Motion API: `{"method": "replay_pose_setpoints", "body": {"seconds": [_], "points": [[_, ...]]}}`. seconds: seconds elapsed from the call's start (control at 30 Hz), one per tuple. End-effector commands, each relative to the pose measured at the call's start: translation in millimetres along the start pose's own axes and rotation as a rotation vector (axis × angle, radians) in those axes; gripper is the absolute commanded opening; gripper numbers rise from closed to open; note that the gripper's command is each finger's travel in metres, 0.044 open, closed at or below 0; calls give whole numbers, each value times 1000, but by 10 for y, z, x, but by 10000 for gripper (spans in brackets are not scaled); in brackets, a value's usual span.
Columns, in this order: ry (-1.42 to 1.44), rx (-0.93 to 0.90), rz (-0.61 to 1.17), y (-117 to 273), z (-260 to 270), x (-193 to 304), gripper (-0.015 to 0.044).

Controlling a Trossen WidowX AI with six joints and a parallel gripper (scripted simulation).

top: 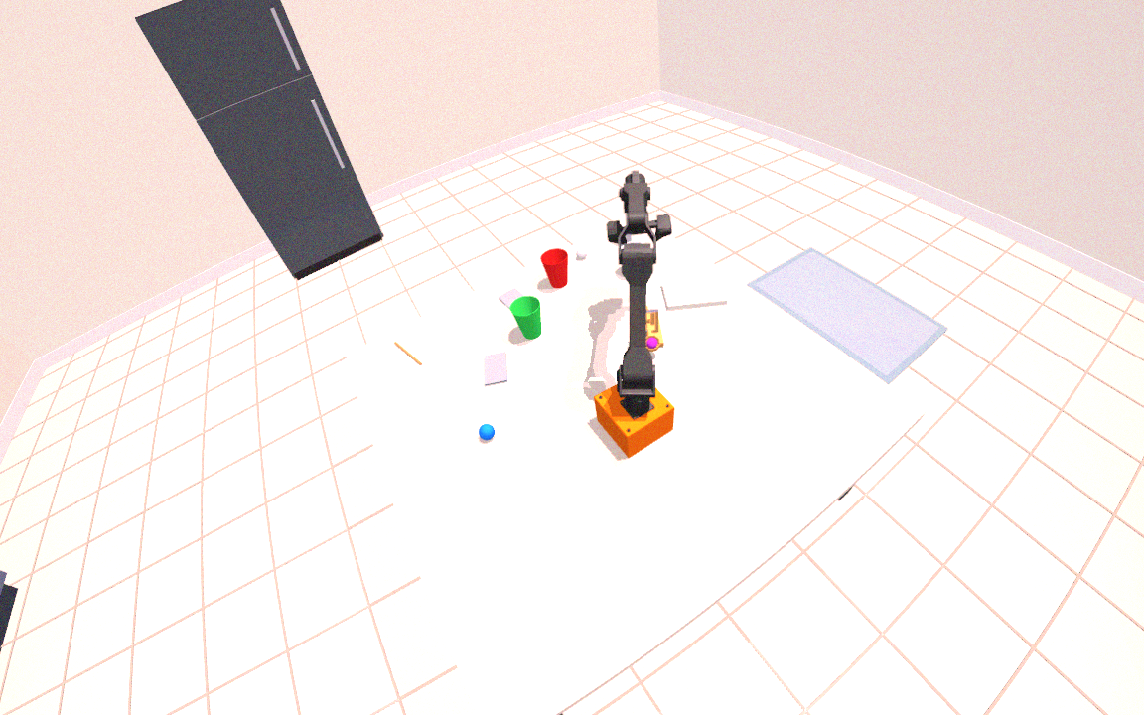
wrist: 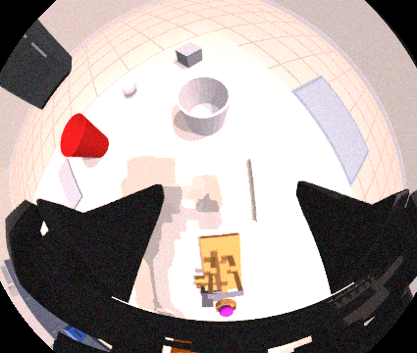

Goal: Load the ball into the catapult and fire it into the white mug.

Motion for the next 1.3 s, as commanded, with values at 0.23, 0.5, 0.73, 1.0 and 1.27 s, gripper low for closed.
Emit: {"method": "replay_pose_setpoints", "body": {"seconds": [0.23, 0.5, 0.73, 1.0, 1.27], "points": [[-18, -54, -276, 147, 253, -698, 440], [-18, -54, -276, 147, 253, -698, 440], [-18, -54, -276, 147, 253, -698, 440], [-18, -54, -276, 147, 253, -698, 309], [-18, -54, -276, 147, 253, -698, 99]]}}
Point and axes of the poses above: the point midway between the two fingers, 35 mm back from their tips, its own y axis back along the fingers, its own z axis across the jaws, x = y × z, the point moved 3 cm from there along y, back along the fingers, and after that the axes turned 13 degrees about -y, right-handed, at the moved point
